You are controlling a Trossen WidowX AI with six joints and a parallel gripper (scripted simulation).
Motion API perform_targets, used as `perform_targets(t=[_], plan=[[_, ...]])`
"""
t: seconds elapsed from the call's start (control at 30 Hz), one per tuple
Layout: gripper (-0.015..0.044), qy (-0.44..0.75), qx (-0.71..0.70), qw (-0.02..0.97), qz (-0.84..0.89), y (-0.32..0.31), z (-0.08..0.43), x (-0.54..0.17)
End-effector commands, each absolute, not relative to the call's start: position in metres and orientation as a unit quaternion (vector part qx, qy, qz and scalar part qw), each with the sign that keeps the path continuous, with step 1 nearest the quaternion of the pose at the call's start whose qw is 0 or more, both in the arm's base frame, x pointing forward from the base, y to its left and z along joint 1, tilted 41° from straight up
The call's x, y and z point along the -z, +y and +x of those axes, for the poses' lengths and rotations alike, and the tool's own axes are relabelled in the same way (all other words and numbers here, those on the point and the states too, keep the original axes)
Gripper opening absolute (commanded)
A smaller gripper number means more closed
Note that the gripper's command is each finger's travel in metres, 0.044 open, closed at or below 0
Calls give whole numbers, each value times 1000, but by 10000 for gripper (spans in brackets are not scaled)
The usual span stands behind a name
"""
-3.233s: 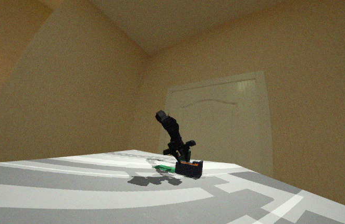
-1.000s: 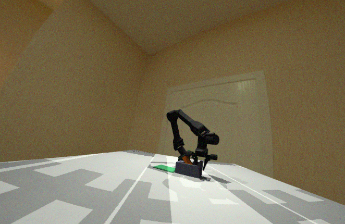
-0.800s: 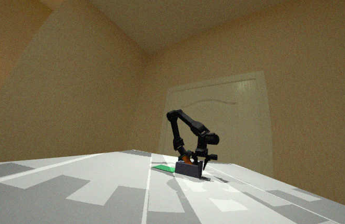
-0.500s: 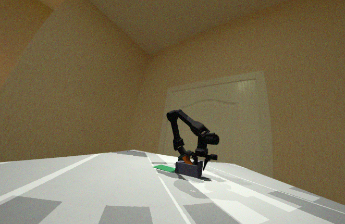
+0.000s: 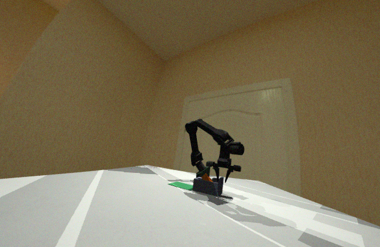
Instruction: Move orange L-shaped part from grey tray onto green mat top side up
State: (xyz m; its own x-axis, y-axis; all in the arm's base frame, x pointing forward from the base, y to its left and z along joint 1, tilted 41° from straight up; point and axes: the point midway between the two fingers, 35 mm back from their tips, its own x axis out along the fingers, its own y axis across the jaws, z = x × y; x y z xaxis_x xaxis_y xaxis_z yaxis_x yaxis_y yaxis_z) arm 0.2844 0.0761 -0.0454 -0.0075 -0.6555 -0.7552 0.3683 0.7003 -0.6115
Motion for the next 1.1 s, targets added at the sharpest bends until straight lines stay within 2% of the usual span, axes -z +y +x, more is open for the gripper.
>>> perform_targets(t=[0.0, 0.1, 1.03, 1.07], plan=[[180, 600, 363, 705, -109, 109, 287, 3], [180, 600, 363, 704, -109, 121, 283, -18], [180, 597, 356, 711, -110, 121, 285, -15], [206, 600, 352, 710, -115, 120, 285, -15]])
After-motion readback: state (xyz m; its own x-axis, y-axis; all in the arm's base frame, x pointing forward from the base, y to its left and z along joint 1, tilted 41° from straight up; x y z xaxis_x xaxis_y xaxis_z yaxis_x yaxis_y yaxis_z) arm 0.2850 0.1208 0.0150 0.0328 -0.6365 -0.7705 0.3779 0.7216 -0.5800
